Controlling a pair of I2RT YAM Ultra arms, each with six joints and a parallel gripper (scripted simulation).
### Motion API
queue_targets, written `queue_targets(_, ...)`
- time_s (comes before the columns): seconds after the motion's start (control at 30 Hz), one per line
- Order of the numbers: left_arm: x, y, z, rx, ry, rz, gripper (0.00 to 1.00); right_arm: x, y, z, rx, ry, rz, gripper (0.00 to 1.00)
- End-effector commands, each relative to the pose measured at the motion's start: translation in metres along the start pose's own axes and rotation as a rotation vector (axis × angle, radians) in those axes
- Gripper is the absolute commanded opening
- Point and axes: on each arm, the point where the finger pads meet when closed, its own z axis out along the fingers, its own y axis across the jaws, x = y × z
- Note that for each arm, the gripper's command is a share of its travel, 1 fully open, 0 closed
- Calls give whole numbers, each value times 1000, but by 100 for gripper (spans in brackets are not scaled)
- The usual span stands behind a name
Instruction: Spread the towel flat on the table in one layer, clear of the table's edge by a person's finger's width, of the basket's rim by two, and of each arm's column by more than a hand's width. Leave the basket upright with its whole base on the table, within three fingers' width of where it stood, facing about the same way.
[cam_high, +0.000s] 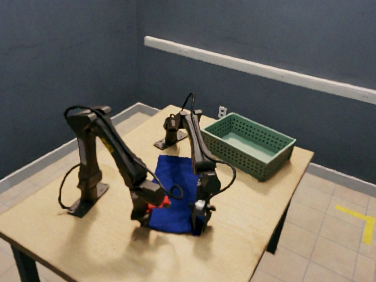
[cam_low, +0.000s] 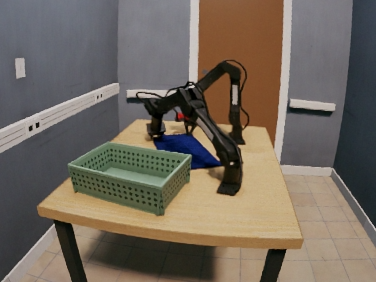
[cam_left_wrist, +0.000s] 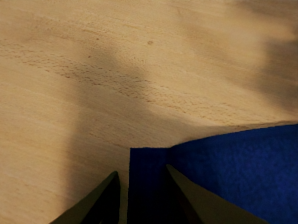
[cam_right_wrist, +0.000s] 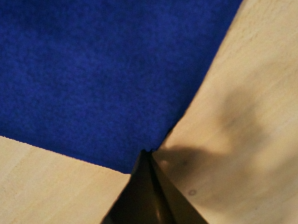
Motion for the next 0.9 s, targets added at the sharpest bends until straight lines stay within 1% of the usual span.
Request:
queue_targets(0.0,-2,2,-11,0,-3,-14,34,16,2,7,-11,60,1,0)
queue_targets(0.2,-1,1,-11,2,1,-15,34,16,2,7,-11,60,1,0)
queue_targets(0.23,-1,1,-11,2,1,-15,27,16,2,7,-11,60,1,0)
queue_targets(0.3,-1,1,-11,2,1,-15,27,16,2,7,-11,60,1,0)
queue_targets(0.33,-7,-6,-8,-4,-19,-1,19,16,2,7,-11,60,1,0)
queue_targets(0.4,-1,-7,-8,3,3,-6,19,16,2,7,-11,60,1,0)
queue_targets(0.43,-4,-10,-7,-4,-5,-1,11,16,2,7,-11,60,1,0)
queue_targets(0.5,-2,-11,-7,-1,4,-3,11,16,2,7,-11,60,1,0)
queue_targets(0.53,-3,-13,-8,-2,2,-3,2,16,2,7,-11,60,1,0)
queue_targets(0.87,-4,-17,-8,11,-1,-3,0,16,2,7,-11,60,1,0)
